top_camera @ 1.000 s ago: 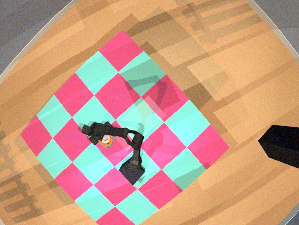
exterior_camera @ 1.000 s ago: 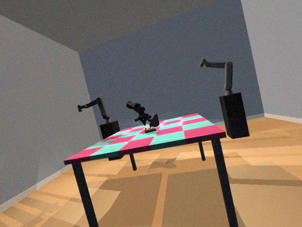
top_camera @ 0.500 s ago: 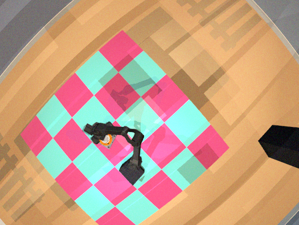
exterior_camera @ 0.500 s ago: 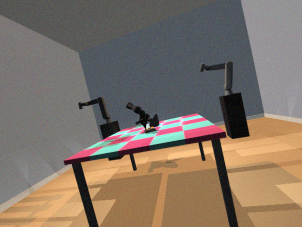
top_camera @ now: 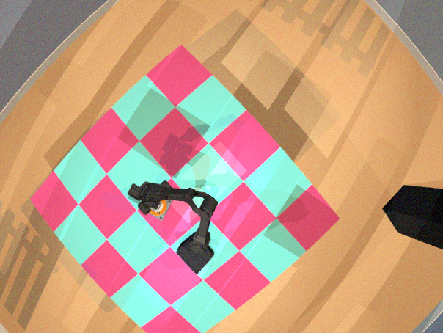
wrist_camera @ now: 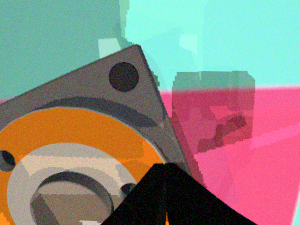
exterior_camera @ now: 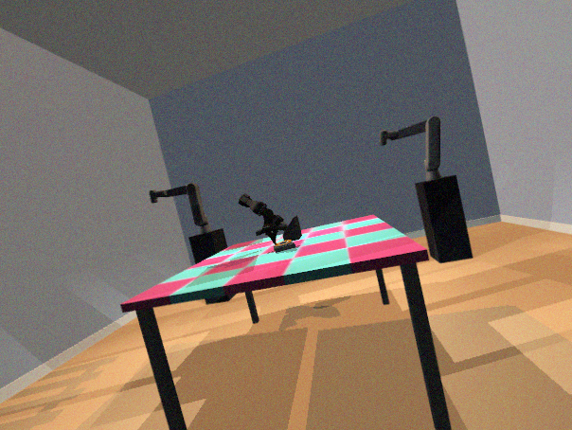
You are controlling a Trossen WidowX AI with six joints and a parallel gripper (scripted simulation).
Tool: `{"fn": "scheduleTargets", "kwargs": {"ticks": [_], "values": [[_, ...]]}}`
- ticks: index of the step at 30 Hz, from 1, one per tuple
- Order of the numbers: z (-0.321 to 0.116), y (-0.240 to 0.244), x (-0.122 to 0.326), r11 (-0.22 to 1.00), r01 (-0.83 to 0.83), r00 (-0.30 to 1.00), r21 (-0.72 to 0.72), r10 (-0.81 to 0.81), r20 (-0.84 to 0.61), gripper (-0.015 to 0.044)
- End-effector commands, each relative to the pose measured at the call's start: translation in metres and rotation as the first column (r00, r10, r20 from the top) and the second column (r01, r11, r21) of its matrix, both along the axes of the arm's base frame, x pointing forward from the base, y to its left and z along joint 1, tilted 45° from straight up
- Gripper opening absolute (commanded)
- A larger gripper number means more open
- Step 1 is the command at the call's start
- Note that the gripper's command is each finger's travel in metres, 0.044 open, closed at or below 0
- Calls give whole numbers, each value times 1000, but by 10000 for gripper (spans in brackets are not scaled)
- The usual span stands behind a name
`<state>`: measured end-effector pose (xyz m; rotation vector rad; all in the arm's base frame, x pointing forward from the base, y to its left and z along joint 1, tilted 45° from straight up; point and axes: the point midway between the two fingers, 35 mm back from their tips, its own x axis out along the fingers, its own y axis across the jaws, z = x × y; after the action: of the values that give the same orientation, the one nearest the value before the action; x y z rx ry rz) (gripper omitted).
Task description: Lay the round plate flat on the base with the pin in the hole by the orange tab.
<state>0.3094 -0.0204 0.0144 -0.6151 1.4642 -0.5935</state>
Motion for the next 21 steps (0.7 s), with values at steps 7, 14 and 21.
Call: {"fn": "scheduleTargets", "kwargs": {"ticks": [7,14,21], "values": [[-1,-4,-11,1000,-1,1000,-3,0,-17,0],[-1,-4,-14,1000,-1,1000,-3,0,-18,0],[0,-5,-17,1000,-1,1000,-3,0,-18,0]]}}
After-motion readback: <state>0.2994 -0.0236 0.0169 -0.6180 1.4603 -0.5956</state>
